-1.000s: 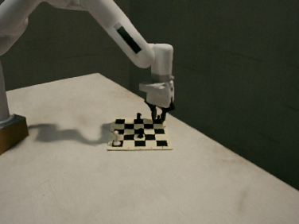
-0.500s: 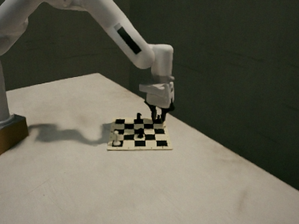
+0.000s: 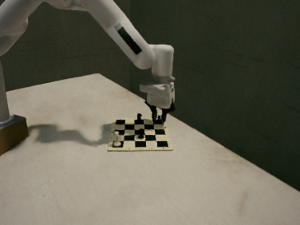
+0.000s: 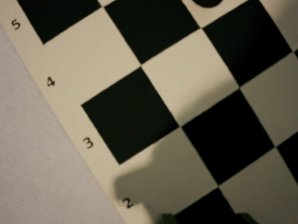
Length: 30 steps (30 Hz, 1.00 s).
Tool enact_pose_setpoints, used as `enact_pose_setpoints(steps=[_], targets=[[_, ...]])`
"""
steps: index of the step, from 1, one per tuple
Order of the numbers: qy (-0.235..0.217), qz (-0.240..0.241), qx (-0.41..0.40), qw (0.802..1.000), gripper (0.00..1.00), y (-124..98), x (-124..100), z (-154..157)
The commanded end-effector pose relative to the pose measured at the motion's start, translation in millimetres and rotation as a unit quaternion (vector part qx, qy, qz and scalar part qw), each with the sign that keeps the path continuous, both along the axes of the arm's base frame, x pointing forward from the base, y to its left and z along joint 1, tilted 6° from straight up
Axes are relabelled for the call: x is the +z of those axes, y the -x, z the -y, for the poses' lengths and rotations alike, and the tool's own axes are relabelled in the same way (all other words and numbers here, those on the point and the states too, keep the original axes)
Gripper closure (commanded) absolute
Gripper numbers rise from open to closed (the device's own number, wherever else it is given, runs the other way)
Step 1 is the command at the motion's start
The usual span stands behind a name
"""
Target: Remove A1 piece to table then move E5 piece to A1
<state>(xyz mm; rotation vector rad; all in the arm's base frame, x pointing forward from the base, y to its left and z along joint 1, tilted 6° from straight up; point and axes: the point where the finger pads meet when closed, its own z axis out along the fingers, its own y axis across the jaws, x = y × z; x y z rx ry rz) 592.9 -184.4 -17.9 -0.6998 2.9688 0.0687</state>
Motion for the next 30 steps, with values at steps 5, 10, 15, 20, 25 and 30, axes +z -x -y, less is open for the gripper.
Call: enact_pose_setpoints(steps=[5,10,15,20,25,30], targets=[[0.001,0.003,0.000,1.000,0.65,-1.7,2.5,0.7],[0.001,0.003,0.000,1.000,1.00,-1.7,2.5,0.7],[0.001,0.003,0.000,1.000,1.00,-1.7,2.5,0.7],[0.001,0.003,0.000,1.000,1.00,-1.7,2.5,0.7],[0.001,0.003,0.000,1.000,1.00,-1.7,2.5,0.7],[0.001,0.003,0.000,1.000,1.00,-1.7,2.5,0.7]])
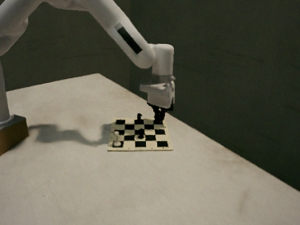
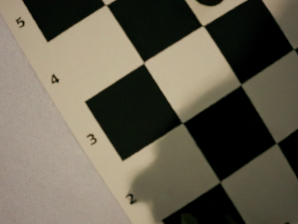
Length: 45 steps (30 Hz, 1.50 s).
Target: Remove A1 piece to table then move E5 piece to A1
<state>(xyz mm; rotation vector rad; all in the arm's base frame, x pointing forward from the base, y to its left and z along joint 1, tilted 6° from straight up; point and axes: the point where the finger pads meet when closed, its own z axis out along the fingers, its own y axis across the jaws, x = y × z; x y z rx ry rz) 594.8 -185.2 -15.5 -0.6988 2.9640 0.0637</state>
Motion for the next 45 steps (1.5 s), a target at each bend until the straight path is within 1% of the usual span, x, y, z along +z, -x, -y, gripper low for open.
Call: enact_pose_setpoints(steps=[1,12,18,22,29,32,37,45], targets=[[0.000,0.000,0.000,1.000,1.00,0,0,0],[0.000,0.000,0.000,1.000,1.00,0,0,0],[0.000,0.000,0.000,1.000,1.00,1,6,0],[0.000,0.000,0.000,1.000,1.00,2,26,2],[0.000,0.000,0.000,1.000,1.00,7,78,5],[0.000,0.000,0.000,1.000,1.00,8,93,6],[0.000,0.000,0.000,1.000,1.00,8,99,6],[0.000,0.000,0.000,1.000,1.00,8,100,6]])
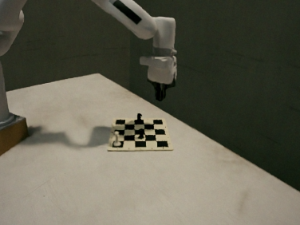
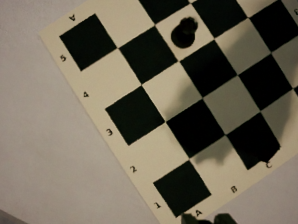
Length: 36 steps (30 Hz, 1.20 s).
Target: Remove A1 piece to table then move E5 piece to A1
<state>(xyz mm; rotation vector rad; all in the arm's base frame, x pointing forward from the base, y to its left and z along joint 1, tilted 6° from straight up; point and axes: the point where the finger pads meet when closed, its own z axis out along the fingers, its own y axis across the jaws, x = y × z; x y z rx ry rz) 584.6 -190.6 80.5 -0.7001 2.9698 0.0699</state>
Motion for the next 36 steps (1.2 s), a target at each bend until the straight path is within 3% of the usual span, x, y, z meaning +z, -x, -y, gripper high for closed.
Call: enact_pose_setpoints(steps=[1,7,12,14,15,16,17,18,21,24,27,31,36], targets=[[0.001,0.003,0.000,1.000,1.00,-2,4,1],[0.002,0.004,0.015,1.000,1.00,12,4,-5],[0.005,0.009,0.077,0.997,1.00,73,4,-30],[0.005,0.009,0.077,0.997,1.00,73,4,-30],[0.007,0.010,0.093,0.996,1.00,91,2,-36],[0.007,0.010,0.093,0.996,1.00,91,2,-36],[0.008,0.011,0.108,0.994,1.00,109,0,-43],[0.008,0.011,0.108,0.994,1.00,109,0,-43],[0.011,0.012,0.137,0.990,1.00,144,-5,-55],[0.011,0.012,0.137,0.990,1.00,144,-5,-55],[0.014,0.014,0.169,0.985,1.00,185,-12,-69],[0.016,0.014,0.182,0.983,1.00,203,-16,-75],[0.016,0.014,0.183,0.983,1.00,205,-17,-75]])
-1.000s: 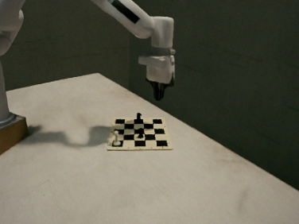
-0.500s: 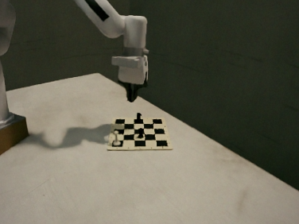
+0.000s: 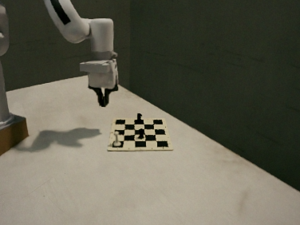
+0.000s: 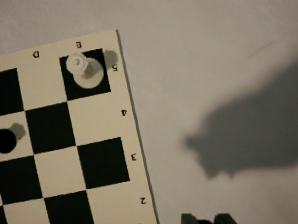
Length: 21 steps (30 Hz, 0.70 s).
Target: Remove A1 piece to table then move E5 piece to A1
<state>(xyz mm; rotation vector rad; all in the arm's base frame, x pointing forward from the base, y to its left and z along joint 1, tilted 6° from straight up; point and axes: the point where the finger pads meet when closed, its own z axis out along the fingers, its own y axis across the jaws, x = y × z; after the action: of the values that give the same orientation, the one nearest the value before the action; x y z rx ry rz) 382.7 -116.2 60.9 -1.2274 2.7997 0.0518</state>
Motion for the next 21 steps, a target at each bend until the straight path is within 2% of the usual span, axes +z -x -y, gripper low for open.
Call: enact_pose_setpoints(steps=[1,13,21], targets=[[0.002,0.010,0.003,1.000,1.00,3,3,-1],[0.001,0.010,0.004,1.000,1.00,3,1,-1],[0.001,0.010,0.004,1.000,1.00,2,-17,-2]])
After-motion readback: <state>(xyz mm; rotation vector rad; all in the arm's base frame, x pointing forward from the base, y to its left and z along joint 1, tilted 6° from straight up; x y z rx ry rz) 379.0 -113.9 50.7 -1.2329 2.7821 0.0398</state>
